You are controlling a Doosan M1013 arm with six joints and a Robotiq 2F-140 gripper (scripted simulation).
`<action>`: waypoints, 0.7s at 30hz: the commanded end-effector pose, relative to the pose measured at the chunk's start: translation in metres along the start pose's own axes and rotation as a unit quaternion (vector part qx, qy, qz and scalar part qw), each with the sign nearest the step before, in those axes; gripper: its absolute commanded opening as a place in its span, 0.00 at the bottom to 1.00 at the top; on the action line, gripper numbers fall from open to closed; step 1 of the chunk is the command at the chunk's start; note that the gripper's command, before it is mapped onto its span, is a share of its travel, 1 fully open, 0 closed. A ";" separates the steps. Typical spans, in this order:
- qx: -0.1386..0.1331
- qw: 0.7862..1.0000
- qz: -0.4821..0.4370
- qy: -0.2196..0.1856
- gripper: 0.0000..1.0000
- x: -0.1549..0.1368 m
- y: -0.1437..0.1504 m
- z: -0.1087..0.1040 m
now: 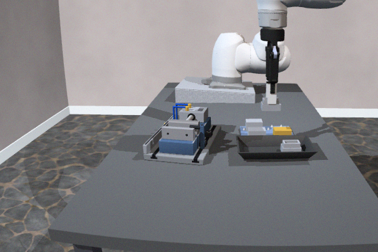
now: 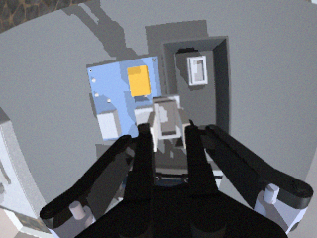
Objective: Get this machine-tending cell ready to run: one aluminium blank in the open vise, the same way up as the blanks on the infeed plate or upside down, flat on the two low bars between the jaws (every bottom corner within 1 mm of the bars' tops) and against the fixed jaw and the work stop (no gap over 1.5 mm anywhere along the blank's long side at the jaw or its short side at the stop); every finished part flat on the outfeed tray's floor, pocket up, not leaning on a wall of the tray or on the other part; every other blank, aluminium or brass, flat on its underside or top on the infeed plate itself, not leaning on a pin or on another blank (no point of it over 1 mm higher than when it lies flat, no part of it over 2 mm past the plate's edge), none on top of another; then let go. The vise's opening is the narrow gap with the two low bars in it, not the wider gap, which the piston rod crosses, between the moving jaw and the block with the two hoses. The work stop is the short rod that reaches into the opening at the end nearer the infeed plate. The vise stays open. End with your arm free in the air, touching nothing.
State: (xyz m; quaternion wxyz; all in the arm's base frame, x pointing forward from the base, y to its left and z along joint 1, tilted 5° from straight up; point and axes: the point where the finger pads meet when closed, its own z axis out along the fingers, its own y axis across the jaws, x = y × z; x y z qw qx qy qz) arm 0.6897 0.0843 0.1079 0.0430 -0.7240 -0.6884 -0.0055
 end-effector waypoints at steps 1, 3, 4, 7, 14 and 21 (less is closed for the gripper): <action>0.000 1.000 0.000 0.000 0.00 -0.020 0.037 0.002; 0.000 1.000 0.000 0.000 0.00 -0.032 0.055 0.003; 0.000 1.000 0.000 0.000 0.00 -0.032 0.055 0.003; 0.000 1.000 0.000 0.000 0.00 -0.041 0.069 0.005; 0.000 1.000 0.000 0.000 0.00 -0.044 0.073 0.005; 0.000 1.000 0.000 0.000 0.00 -0.044 0.073 0.005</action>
